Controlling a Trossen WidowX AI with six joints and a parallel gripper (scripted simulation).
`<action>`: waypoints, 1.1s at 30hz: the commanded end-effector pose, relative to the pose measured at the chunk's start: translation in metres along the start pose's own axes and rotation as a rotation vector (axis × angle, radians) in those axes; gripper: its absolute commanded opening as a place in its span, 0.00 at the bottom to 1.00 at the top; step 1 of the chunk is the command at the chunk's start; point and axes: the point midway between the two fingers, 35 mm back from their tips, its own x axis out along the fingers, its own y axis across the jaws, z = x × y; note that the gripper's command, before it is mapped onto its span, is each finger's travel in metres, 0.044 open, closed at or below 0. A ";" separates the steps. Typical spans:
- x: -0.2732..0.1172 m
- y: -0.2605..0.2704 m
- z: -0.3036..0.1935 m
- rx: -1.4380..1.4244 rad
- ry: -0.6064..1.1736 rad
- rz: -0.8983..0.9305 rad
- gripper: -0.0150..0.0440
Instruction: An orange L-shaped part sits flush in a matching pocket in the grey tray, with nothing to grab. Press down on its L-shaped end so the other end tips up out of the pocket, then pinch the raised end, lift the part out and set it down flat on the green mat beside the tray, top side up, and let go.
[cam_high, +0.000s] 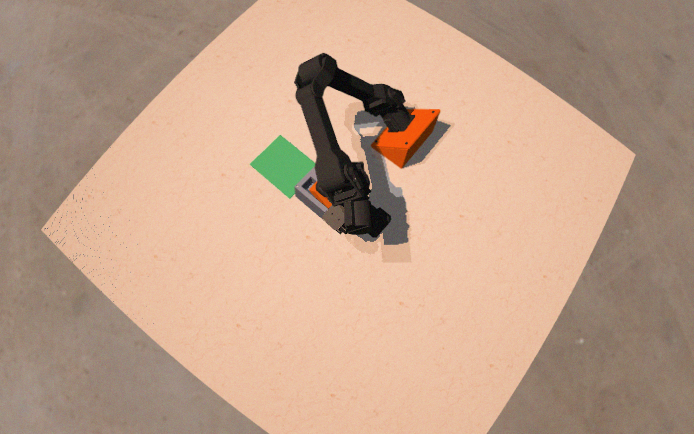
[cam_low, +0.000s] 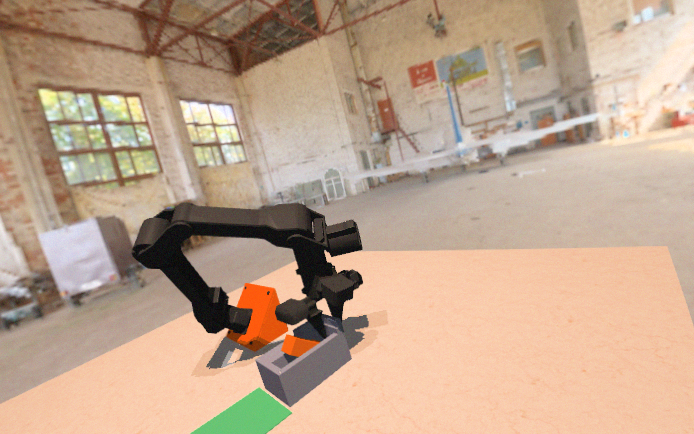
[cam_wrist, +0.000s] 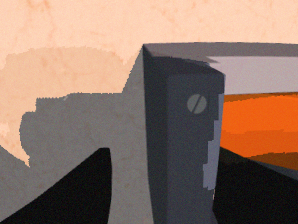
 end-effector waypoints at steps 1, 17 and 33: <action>-0.013 0.002 0.002 0.003 0.003 0.005 0.56; -0.097 -0.009 0.000 0.002 0.004 0.005 0.56; -0.093 -0.009 0.000 -0.005 0.002 -0.001 0.56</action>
